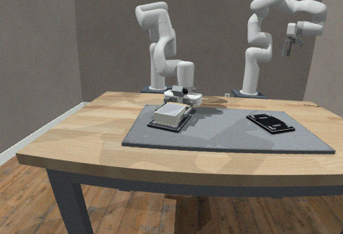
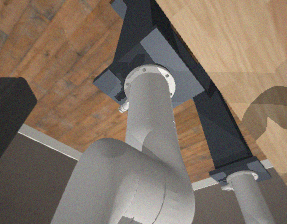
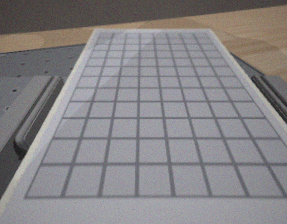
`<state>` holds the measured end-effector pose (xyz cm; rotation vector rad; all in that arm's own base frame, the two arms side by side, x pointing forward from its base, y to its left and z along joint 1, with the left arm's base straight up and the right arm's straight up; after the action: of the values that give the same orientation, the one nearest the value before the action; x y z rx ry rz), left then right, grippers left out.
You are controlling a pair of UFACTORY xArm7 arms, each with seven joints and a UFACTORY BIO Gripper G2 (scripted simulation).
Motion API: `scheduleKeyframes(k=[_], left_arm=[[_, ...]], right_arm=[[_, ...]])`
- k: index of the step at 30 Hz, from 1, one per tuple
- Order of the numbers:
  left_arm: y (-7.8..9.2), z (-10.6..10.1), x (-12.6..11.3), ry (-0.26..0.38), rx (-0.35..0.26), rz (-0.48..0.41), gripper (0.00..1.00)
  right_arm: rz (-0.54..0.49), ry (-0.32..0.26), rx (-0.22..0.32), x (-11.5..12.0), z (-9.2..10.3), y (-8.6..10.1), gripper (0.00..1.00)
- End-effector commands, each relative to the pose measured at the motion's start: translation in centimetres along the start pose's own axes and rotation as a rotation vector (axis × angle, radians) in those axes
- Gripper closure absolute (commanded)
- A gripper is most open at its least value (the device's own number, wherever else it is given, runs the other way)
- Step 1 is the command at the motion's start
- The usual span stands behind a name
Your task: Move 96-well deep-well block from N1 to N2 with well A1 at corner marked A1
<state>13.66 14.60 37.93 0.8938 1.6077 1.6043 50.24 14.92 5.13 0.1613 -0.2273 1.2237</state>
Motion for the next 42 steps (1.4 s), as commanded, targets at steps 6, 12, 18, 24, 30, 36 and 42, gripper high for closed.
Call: scheduleKeyframes(k=[6, 12, 18, 24, 30, 36, 42], left_arm=[[0.07, 0.02, 0.01, 0.000, -0.002, 0.000, 0.00], [0.07, 0.02, 0.01, 0.000, -0.002, 0.000, 0.00], [0.07, 0.02, 0.01, 0.000, -0.002, 0.000, 0.00], [0.07, 0.02, 0.01, 0.000, -0.002, 0.000, 0.00], [0.07, 0.02, 0.01, 0.000, -0.002, 0.000, 0.00], [0.07, 0.02, 0.01, 0.000, -0.002, 0.000, 0.00], [0.07, 0.02, 0.01, 0.000, -0.002, 0.000, 0.00]], right_arm=[[0.001, -0.003, -0.004, 0.01, -0.36, -0.10, 0.63], [0.001, -0.003, -0.004, -0.10, -0.75, -0.10, 0.63], [0.001, -0.003, -0.004, -0.10, -0.74, -0.10, 0.63], [0.001, -0.003, -0.004, -0.10, -0.75, -0.10, 0.63], [0.001, -0.003, -0.004, -0.09, -0.74, -0.11, 0.63], [0.001, -0.003, -0.004, -0.09, -0.74, -0.11, 1.00], [0.001, -0.003, -0.004, -0.09, -0.74, -0.11, 1.00]])
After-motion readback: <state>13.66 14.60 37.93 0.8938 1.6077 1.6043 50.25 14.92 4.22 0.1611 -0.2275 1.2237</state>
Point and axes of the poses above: on each arm, the point midway between the two finger pads, its own y axis back along the fingers, its own x axis across the jaws, z = x × y, the point moved 8 cm from there along y, back along the fingers, and after that the axes turned 15 degrees about -y, right-handed, at the moved point
